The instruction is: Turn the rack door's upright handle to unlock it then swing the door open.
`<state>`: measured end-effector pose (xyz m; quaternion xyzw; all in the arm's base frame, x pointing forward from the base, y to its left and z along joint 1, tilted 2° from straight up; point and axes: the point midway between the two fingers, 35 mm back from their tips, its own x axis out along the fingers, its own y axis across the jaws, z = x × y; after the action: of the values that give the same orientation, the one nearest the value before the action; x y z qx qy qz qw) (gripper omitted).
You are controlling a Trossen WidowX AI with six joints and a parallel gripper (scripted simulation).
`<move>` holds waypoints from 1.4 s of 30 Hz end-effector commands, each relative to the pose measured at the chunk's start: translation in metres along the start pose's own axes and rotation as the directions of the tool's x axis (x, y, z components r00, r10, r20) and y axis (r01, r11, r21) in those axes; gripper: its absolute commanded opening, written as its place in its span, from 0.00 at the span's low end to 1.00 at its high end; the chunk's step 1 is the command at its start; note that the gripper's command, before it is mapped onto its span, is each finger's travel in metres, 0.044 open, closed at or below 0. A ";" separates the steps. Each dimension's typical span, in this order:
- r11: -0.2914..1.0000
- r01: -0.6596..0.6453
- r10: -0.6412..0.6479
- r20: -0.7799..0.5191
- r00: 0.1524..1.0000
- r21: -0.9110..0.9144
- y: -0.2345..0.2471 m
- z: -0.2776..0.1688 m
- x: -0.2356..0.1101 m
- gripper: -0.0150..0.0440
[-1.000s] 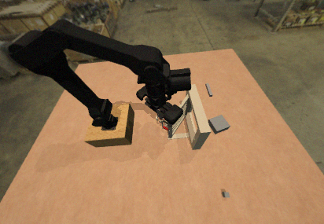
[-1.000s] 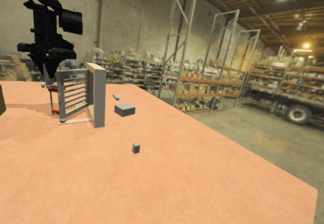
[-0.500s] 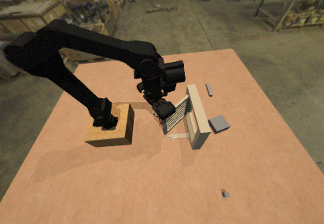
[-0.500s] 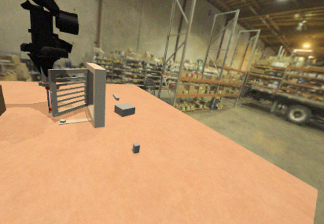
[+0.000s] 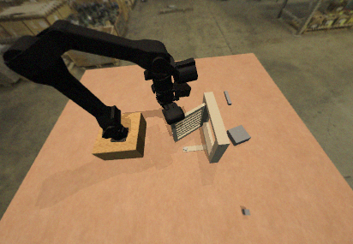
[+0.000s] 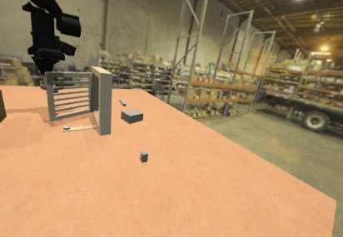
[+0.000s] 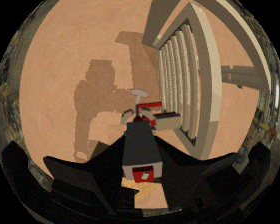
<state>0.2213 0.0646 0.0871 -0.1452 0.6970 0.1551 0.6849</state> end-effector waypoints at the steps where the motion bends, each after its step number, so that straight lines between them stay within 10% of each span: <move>1: 0.997 0.002 -0.003 0.005 1.000 0.073 0.006 0.002 0.000 0.29; 42: 0.878 -0.005 0.002 0.007 1.000 0.478 0.060 0.029 0.000 0.29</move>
<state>0.2223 0.1315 0.0883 0.0240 0.7108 -0.0134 0.7028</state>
